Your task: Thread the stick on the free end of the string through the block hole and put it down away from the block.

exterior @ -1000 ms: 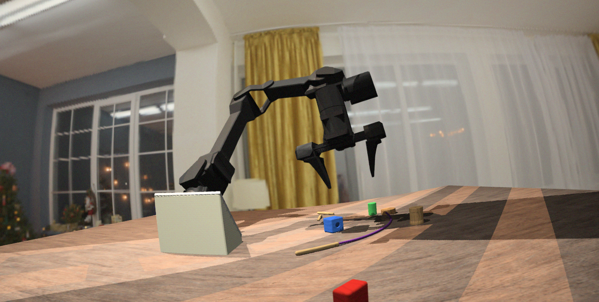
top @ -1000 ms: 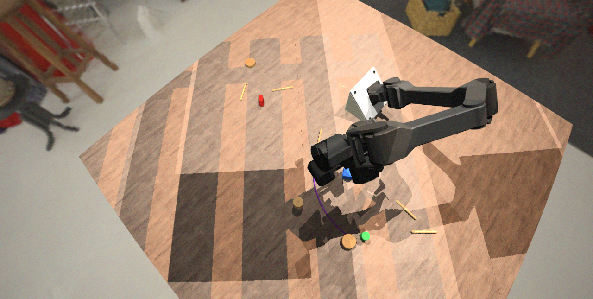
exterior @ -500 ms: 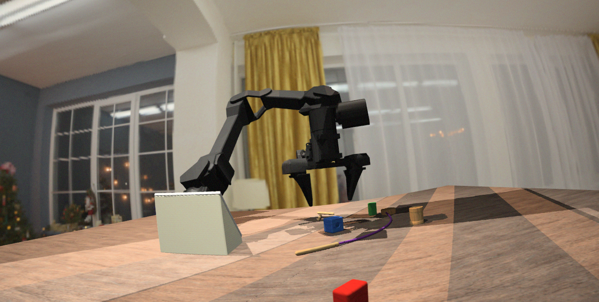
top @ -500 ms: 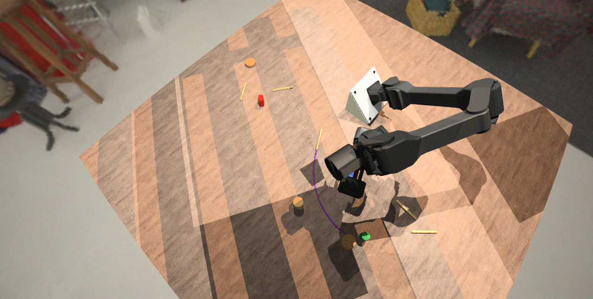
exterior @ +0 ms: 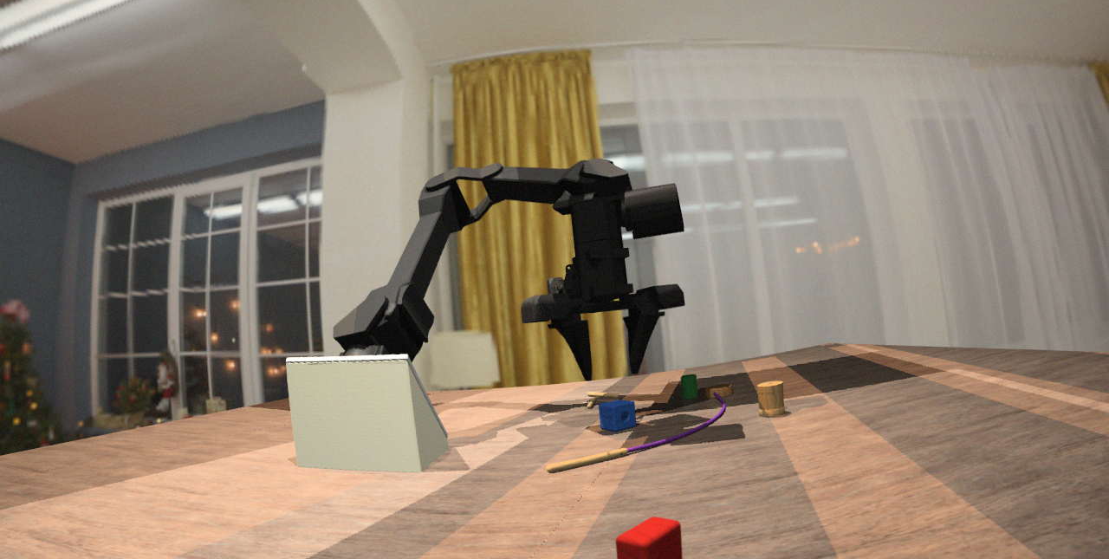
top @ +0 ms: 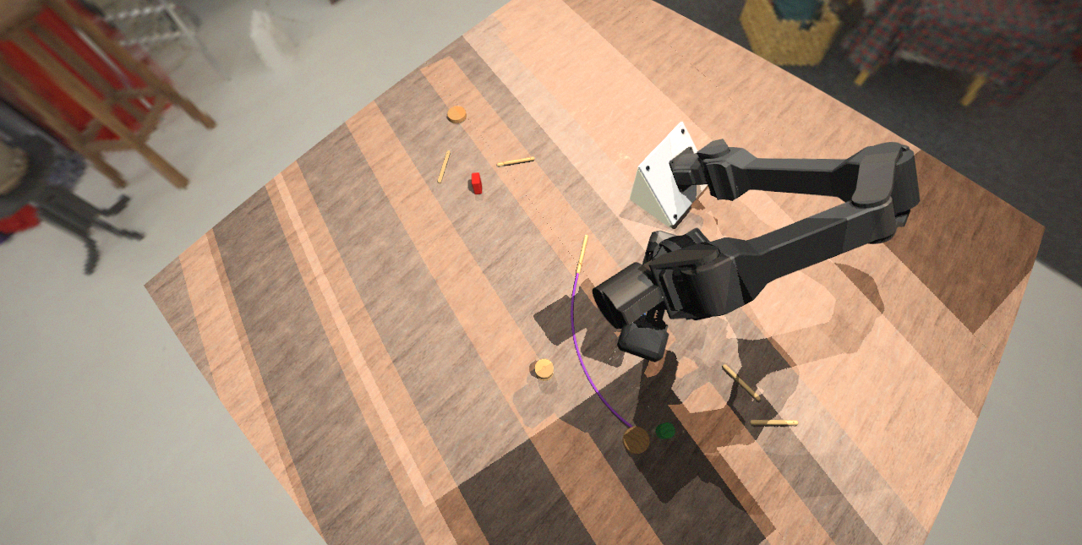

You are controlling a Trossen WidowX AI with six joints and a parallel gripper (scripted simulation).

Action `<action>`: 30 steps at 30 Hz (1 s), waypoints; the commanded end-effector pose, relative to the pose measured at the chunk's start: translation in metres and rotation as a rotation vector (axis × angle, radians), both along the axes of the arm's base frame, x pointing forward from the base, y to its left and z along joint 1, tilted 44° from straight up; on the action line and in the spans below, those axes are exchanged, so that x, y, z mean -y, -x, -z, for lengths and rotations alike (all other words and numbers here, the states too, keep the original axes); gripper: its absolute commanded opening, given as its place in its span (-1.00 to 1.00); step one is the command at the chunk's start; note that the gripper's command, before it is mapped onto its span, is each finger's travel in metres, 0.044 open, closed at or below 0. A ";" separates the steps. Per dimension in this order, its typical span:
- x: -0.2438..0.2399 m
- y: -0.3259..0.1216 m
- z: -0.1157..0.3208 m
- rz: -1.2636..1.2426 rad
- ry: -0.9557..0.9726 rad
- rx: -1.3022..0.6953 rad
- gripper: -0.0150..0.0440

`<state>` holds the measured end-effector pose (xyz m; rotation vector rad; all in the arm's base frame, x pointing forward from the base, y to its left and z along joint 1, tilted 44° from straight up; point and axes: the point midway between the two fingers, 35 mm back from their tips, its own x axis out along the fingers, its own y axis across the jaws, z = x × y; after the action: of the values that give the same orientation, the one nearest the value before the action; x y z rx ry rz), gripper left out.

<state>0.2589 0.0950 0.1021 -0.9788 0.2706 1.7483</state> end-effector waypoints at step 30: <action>0.000 0.000 0.000 0.000 0.000 0.000 -0.49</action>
<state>0.2589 0.0950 0.1021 -0.9788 0.2706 1.7487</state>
